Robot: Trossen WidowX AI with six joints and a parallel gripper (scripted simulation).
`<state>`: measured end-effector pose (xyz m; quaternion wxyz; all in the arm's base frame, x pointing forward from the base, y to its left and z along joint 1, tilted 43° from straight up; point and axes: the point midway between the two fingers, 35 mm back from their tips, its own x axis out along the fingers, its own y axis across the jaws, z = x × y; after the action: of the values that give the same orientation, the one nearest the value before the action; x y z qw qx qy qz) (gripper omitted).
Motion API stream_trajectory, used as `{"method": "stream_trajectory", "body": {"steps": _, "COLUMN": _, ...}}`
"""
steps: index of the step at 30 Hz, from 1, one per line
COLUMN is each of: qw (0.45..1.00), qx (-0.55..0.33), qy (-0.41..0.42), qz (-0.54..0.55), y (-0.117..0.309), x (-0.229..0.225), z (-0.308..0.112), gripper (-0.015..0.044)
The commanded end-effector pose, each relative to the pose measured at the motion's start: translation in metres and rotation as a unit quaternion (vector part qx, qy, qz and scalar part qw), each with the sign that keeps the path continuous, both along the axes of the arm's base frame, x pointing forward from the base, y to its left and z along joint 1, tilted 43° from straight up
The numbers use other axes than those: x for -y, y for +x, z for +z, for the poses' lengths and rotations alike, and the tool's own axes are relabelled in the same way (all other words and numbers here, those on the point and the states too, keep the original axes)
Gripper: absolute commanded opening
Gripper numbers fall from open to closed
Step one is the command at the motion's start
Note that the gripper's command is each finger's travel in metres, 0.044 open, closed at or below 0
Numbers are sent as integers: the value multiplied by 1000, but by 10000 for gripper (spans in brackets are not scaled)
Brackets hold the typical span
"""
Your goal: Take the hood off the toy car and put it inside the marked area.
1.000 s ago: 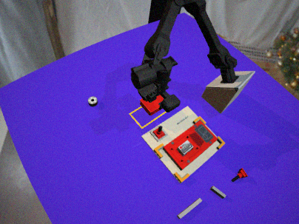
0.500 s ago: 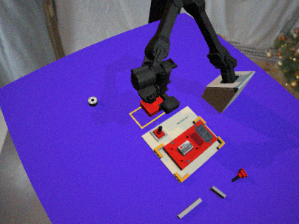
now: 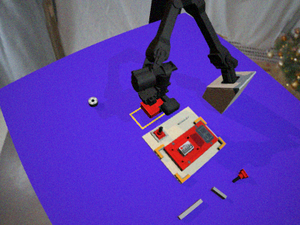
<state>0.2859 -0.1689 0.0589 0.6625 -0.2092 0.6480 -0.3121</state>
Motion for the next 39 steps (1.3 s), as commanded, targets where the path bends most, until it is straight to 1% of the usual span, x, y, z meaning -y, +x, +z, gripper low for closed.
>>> {"method": "stream_trajectory", "body": {"steps": 1, "qw": 1000, "qx": -1, "qy": 2, "qz": 2, "y": 0, "x": 0, "z": -2, "gripper": 0}}
{"method": "stream_trajectory", "body": {"steps": 39, "qw": 1000, "qx": -1, "qy": 2, "qz": 2, "y": -1, "x": 13, "z": -15, "gripper": 0}}
